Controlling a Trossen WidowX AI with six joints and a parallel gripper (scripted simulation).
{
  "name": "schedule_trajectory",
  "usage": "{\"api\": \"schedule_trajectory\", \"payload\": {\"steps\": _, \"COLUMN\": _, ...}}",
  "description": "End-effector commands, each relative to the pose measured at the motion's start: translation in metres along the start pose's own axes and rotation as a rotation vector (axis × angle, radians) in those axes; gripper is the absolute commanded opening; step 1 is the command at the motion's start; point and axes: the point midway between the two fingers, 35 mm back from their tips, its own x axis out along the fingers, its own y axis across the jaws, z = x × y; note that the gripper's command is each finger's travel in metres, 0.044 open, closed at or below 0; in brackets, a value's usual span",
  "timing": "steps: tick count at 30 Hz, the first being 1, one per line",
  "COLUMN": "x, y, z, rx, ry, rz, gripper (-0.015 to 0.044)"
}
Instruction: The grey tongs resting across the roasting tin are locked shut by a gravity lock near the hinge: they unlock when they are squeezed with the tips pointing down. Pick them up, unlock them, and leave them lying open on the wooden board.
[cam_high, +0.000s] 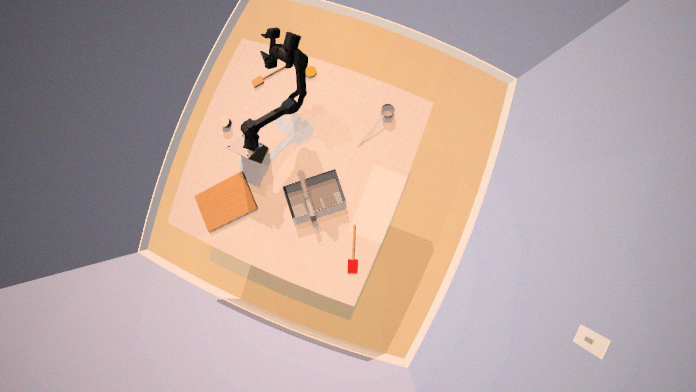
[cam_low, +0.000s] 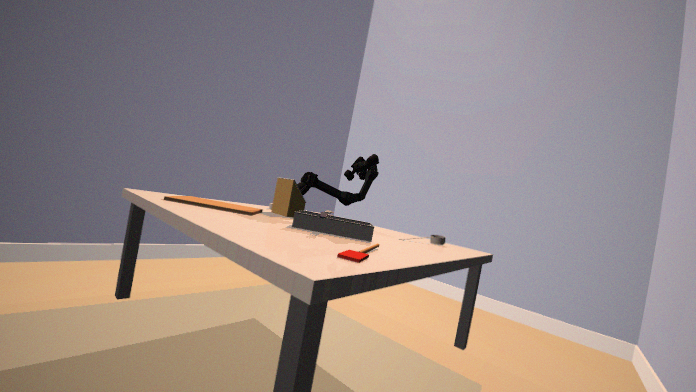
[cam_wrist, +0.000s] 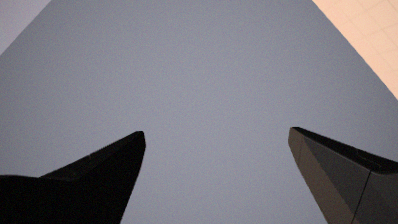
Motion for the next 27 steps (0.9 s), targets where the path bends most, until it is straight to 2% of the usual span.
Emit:
{"api": "schedule_trajectory", "payload": {"steps": 1, "x": 0.001, "y": 0.001, "z": -0.002, "rx": 0.003, "ry": 0.008, "rz": 0.002, "gripper": 0.0374}}
{"api": "schedule_trajectory", "payload": {"steps": 5, "x": 0.006, "y": 0.006, "z": -0.017, "rx": -0.017, "ry": 0.057, "rz": 0.005, "gripper": 0.0269}}
{"api": "schedule_trajectory", "payload": {"steps": 6, "x": 0.008, "y": 0.008, "z": -0.024, "rx": -0.036, "ry": 0.078, "rz": 0.005, "gripper": 0.026}}
{"api": "schedule_trajectory", "payload": {"steps": 11, "x": 0.02, "y": 0.026, "z": -0.085, "rx": -0.193, "ry": 0.259, "rz": 0.018, "gripper": 0.026}}
{"api": "schedule_trajectory", "payload": {"steps": 17, "x": 0.017, "y": 0.037, "z": -0.169, "rx": -0.407, "ry": 0.491, "rz": 0.045, "gripper": 0.026}}
{"api": "schedule_trajectory", "payload": {"steps": 22, "x": 0.012, "y": 0.036, "z": -0.194, "rx": -0.468, "ry": 0.564, "rz": 0.061, "gripper": 0.026}}
{"api": "schedule_trajectory", "payload": {"steps": 27, "x": -0.004, "y": 0.037, "z": -0.247, "rx": -0.587, "ry": 0.719, "rz": 0.095, "gripper": 0.026}}
